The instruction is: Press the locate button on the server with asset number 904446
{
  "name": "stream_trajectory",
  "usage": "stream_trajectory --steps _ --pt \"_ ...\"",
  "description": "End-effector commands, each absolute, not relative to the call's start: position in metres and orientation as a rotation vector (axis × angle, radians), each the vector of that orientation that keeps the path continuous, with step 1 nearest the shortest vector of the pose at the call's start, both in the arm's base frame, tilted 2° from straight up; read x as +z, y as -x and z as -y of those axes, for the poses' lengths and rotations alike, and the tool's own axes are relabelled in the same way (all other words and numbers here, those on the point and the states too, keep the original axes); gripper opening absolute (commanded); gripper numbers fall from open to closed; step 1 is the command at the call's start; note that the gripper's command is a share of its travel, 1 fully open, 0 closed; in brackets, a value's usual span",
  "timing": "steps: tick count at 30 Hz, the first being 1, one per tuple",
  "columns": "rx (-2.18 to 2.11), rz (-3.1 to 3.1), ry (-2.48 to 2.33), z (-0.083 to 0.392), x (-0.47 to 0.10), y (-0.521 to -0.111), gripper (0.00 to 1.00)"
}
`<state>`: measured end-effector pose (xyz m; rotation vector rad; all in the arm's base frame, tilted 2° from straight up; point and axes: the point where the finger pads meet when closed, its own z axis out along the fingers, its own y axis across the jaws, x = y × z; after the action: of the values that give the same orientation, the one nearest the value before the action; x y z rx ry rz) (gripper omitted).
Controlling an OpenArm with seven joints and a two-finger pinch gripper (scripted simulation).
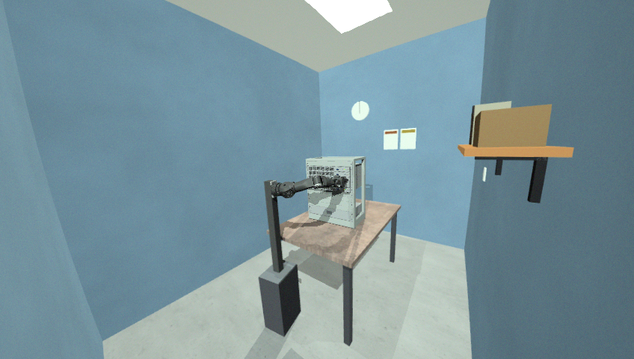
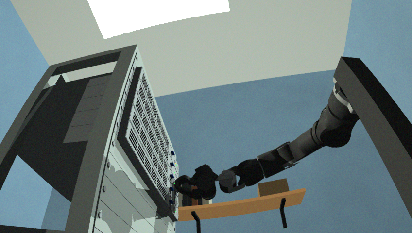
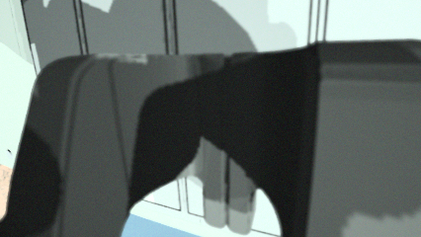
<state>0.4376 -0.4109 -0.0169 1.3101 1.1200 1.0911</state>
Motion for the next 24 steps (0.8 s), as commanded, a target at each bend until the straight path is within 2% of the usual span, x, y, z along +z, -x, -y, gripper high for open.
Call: stream_trajectory --steps 1,24 --pt "1.090 -1.127 -1.311 0.410 -0.017 -0.437 0.00" --pt "1.090 -1.127 -1.311 0.406 -0.016 -0.408 0.00"
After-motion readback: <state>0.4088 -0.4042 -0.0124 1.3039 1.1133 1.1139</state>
